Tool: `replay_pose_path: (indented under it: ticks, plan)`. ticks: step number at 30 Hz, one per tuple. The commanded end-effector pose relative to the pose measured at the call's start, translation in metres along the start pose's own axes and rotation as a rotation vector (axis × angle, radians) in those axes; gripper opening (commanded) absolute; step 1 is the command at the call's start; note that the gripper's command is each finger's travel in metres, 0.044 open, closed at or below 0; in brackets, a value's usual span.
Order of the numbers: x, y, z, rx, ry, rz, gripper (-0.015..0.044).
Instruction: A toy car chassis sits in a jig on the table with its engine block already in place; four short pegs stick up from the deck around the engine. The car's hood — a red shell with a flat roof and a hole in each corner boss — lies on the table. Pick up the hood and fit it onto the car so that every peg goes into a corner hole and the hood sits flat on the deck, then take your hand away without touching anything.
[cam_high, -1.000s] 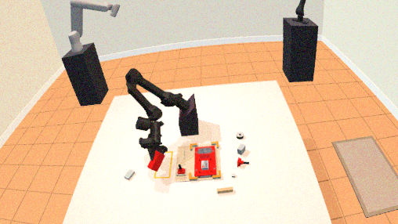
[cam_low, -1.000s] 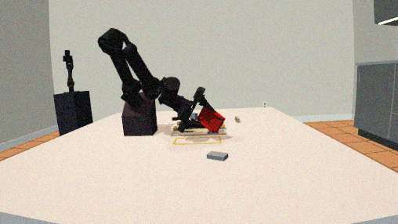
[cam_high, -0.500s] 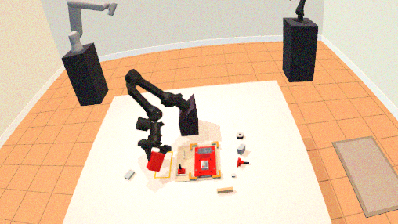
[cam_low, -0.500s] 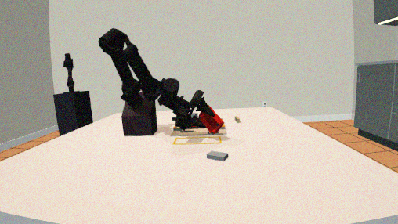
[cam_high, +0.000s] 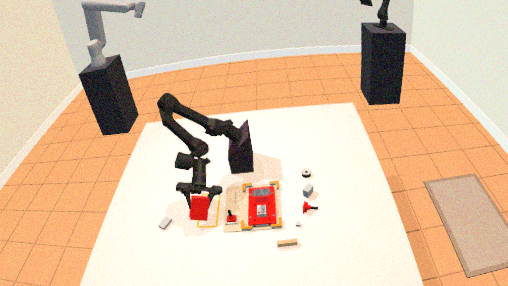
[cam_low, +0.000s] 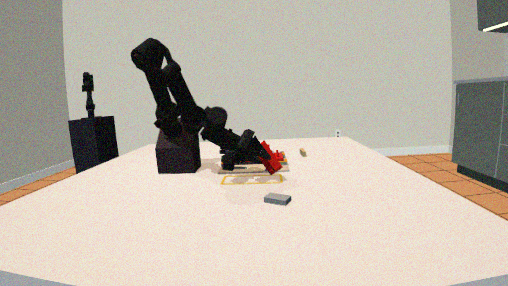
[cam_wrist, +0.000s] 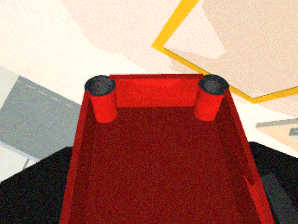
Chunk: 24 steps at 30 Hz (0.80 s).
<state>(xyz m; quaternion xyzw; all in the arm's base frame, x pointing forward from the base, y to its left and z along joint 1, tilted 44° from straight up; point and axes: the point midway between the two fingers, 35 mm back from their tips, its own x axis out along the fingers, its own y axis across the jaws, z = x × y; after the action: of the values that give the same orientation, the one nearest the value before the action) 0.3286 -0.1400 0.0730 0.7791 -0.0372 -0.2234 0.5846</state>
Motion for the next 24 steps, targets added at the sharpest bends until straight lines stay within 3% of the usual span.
replay_pose_path:
  ticks: [1, 10, 16, 24]
  plan:
    - [0.002, -0.007, 0.006, 0.121, 0.004, -0.01, 0.0]
    - [0.004, -0.018, 0.026, 0.395, 0.002, -0.011, 0.0]
    - [0.004, -0.012, 0.02, 0.32, 0.003, -0.001, 0.0]
    - [0.004, -0.011, 0.02, 0.347, 0.015, 0.003, 0.021]
